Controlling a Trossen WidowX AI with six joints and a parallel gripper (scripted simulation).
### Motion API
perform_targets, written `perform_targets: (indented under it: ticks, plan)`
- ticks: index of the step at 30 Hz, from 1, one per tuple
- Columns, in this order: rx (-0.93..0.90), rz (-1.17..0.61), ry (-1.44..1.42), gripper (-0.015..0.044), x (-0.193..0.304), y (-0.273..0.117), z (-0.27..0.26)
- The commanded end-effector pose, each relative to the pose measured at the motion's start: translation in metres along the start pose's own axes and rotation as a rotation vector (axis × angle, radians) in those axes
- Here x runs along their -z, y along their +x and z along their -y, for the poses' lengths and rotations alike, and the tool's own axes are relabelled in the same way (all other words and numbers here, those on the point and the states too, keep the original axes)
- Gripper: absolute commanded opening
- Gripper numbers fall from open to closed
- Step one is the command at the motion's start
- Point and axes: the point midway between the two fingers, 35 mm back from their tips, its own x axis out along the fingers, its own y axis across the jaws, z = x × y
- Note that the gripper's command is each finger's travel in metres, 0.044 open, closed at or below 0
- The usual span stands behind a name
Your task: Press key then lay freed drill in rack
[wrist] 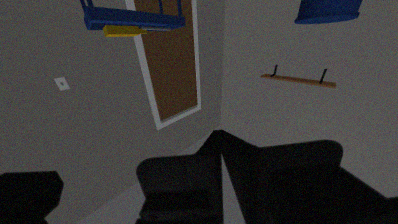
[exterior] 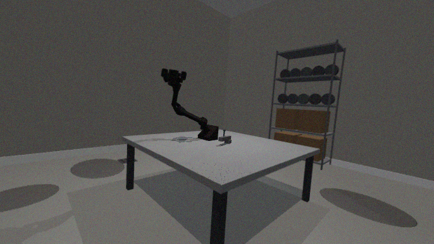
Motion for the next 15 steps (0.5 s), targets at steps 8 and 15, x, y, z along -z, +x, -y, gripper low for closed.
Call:
perform_targets:
  ticks: [8, 15]
  plan:
    - [0.253, -0.03, -0.407, 0.0, 0.007, 0.008, 0.123]
    - [0.508, -0.097, -0.805, 0.0, -0.009, -0.005, 0.23]
